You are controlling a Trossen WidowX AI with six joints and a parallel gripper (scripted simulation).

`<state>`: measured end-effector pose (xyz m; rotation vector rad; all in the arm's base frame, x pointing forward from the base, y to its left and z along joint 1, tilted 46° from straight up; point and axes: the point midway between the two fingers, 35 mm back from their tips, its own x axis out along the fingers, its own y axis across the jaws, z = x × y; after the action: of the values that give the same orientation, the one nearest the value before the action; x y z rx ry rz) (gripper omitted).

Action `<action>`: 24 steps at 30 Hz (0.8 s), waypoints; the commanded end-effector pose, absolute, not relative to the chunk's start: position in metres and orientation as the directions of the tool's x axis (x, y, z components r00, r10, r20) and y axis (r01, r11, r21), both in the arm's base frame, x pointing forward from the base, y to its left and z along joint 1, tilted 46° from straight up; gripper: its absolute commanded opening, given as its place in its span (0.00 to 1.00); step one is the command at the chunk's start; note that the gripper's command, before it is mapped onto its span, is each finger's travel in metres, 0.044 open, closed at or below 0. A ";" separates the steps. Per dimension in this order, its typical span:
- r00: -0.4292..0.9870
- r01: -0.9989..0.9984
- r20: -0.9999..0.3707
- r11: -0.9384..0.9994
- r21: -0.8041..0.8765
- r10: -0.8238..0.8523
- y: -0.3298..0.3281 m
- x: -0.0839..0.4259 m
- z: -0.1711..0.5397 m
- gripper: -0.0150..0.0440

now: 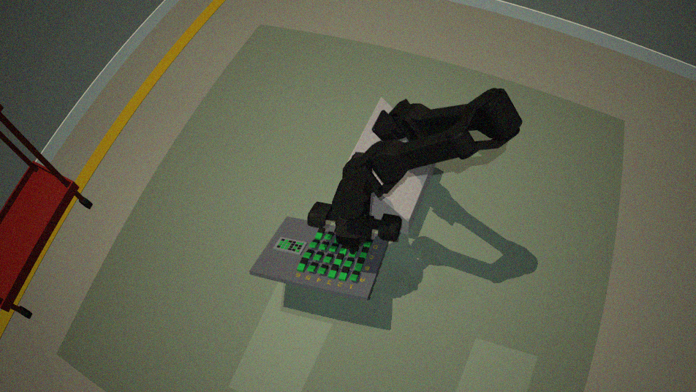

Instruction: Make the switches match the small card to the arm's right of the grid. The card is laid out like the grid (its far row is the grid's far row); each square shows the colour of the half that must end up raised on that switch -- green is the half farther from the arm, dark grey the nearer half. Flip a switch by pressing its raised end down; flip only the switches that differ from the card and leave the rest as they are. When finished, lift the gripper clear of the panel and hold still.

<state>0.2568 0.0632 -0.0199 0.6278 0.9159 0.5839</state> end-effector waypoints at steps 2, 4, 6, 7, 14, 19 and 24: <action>0.482 -0.184 -0.537 0.679 0.711 0.692 0.064 0.256 -0.021 0.25; 0.482 -0.184 -0.537 0.679 0.711 0.692 0.064 0.256 -0.021 0.25; 0.482 -0.184 -0.537 0.679 0.711 0.692 0.064 0.256 -0.022 0.25; 0.482 -0.184 -0.537 0.679 0.711 0.692 0.064 0.256 -0.022 0.25; 0.493 -0.194 -0.540 0.691 0.696 0.683 0.027 0.232 0.003 0.25; 0.503 -0.183 -0.528 0.681 0.709 0.684 0.019 0.223 0.012 0.25; 0.503 -0.182 -0.529 0.682 0.708 0.684 0.015 0.225 0.010 0.25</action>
<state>0.2242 0.0206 0.0076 0.6355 0.9074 0.5630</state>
